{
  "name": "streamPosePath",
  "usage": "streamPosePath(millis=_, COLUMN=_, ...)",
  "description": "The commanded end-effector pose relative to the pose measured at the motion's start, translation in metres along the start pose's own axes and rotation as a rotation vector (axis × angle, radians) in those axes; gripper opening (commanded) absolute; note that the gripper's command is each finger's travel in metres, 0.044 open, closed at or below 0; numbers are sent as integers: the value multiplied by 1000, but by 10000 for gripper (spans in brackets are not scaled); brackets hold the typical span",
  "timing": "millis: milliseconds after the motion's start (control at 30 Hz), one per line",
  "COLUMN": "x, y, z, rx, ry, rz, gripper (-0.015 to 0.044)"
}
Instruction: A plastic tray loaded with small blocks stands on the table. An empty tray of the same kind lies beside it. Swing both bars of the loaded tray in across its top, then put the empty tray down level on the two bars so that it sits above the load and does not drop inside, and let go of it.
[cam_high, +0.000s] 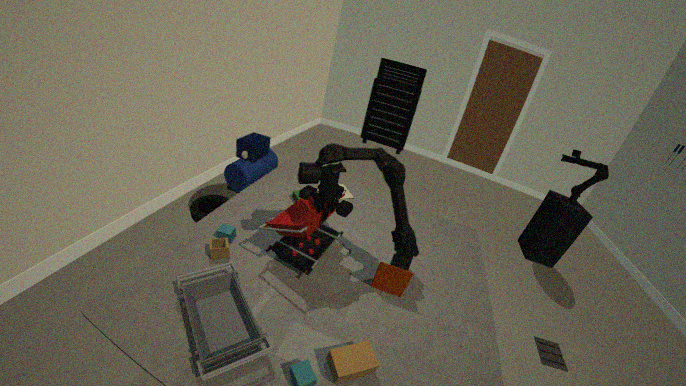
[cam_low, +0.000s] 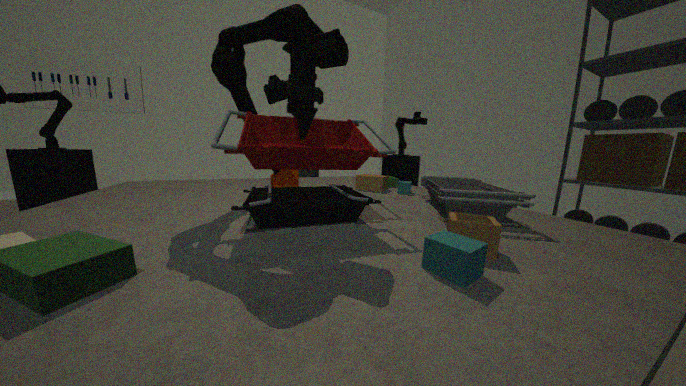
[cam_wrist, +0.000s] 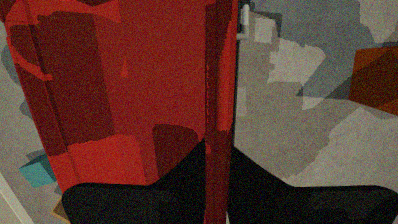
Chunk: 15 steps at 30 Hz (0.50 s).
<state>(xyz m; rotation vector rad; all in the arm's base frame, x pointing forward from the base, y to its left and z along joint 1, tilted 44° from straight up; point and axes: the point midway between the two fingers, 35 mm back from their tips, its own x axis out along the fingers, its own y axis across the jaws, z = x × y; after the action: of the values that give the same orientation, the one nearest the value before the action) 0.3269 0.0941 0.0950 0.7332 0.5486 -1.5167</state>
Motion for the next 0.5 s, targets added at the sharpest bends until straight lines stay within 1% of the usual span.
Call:
streamPosePath(millis=0, x=0, y=1, z=-2, rx=-6, ry=3, rz=13, gripper=0)
streamPosePath(millis=467, x=22, y=2, z=-3, rx=-6, ry=3, rz=13, gripper=0)
